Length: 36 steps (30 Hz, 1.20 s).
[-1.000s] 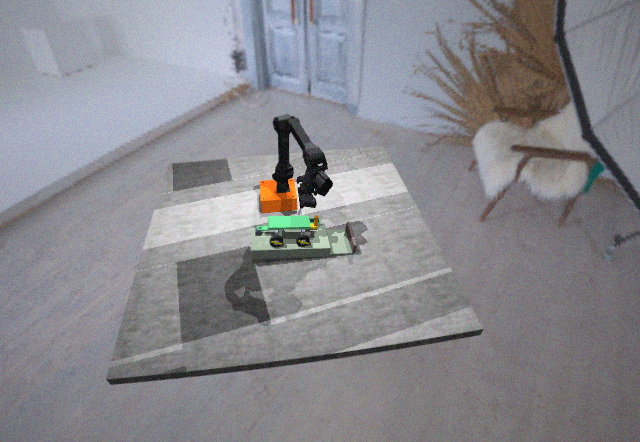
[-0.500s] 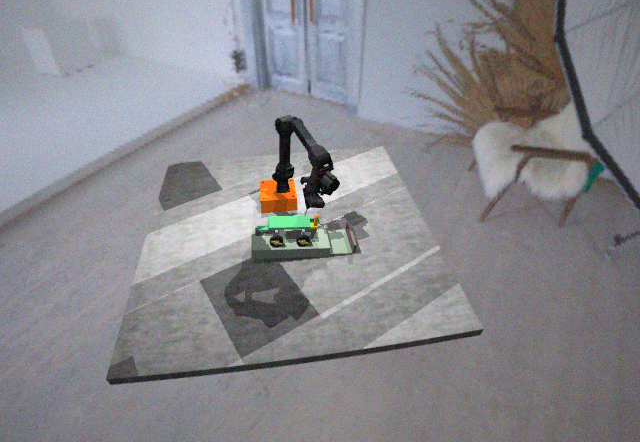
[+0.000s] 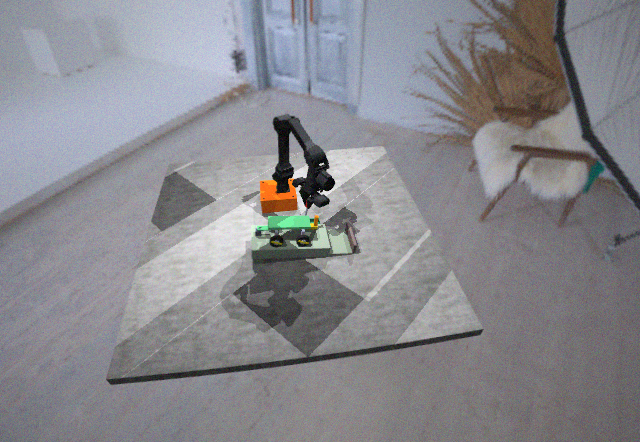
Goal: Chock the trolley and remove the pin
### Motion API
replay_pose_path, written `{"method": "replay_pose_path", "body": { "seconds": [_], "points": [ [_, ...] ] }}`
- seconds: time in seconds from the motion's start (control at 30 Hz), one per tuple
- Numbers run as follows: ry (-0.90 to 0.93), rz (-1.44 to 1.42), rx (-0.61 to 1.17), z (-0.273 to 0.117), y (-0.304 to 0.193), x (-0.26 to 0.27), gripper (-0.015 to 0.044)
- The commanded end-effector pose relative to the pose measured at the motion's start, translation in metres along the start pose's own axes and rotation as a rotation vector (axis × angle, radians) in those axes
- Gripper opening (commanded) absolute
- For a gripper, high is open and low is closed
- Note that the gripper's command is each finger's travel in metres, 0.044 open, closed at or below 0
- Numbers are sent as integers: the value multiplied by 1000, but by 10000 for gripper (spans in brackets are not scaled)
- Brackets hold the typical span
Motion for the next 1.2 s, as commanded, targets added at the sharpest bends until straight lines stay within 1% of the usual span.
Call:
{"method": "replay_pose_path", "body": {
  "seconds": [0.0, 0.83, 1.17],
  "points": [
    [-14, -118, -25, 0, -3, 3, 0],
    [-123, -865, -127, 1, -22, 8, 0],
    [-128, -896, -130, 4, -21, 11, 0]
  ]
}}
Point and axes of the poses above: the point midway between the two fingers, 35 mm back from their tips, its own z axis out along the fingers, its own x axis across the jaws, y = z × x, the point moved 10 cm from there along -z, back along the fingers, and after that the axes turned 11 degrees about z, right-handed, at the moved point
